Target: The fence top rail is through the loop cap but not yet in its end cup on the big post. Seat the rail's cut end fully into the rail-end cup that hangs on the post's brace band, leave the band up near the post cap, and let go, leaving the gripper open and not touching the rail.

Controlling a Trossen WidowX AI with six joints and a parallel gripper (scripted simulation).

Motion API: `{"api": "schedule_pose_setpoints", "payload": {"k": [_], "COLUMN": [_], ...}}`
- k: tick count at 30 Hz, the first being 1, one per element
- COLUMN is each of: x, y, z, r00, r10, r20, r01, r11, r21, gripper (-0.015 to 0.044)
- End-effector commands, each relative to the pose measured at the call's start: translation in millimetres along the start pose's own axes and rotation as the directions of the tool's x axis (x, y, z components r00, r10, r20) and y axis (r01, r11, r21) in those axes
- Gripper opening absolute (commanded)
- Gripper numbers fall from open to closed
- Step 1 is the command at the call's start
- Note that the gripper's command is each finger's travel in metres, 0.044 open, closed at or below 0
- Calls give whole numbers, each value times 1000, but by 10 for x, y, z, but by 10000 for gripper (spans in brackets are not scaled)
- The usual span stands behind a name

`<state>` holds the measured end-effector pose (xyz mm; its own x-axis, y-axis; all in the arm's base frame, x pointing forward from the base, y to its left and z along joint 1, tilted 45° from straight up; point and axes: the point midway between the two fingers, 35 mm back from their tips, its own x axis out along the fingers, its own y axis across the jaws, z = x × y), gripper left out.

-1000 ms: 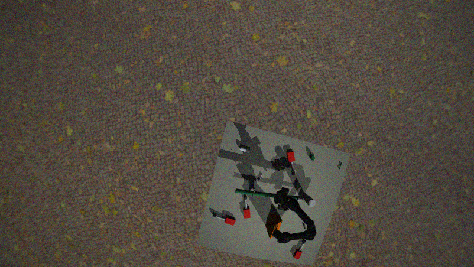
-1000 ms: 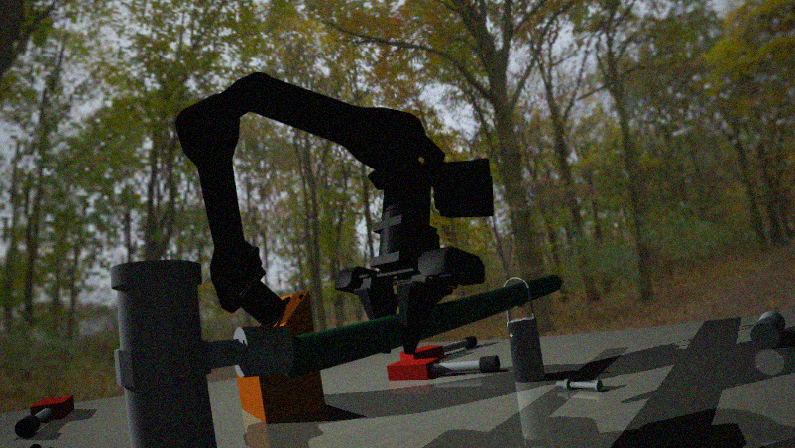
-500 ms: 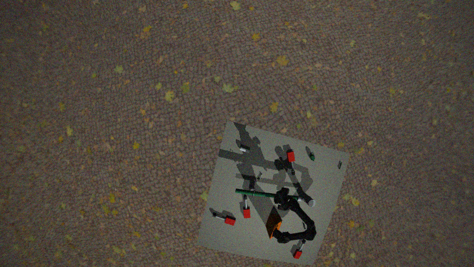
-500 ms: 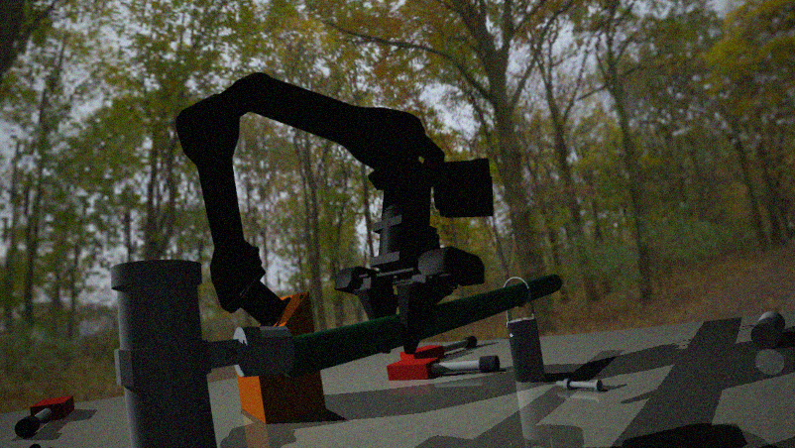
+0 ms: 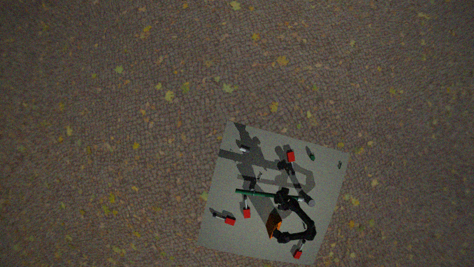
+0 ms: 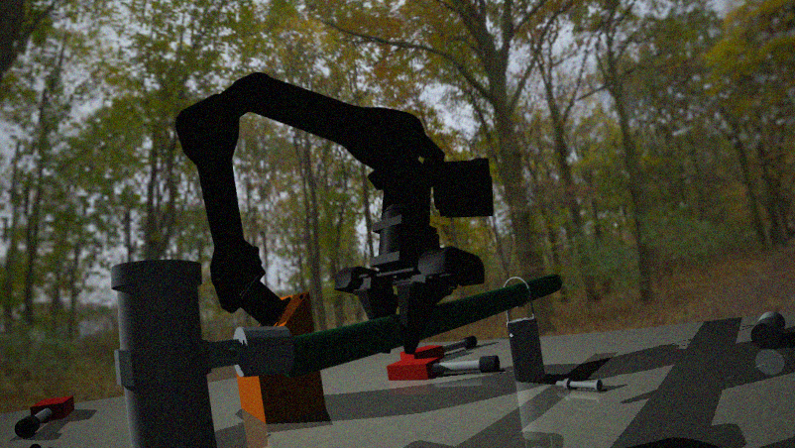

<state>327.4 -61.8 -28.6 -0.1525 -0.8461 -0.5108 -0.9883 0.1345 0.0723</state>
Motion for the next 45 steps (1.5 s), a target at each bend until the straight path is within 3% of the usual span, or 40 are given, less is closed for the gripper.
{"api": "schedule_pose_setpoints", "payload": {"k": [1,45], "x": [-1,-59], "y": [0,0], "z": [-2,-75], "r00": [1000,1000], "r10": [0,0], "r20": [-1,-13], "r01": [0,0], "r11": [1000,1000], "r21": [0,1], "gripper": [0,0]}}
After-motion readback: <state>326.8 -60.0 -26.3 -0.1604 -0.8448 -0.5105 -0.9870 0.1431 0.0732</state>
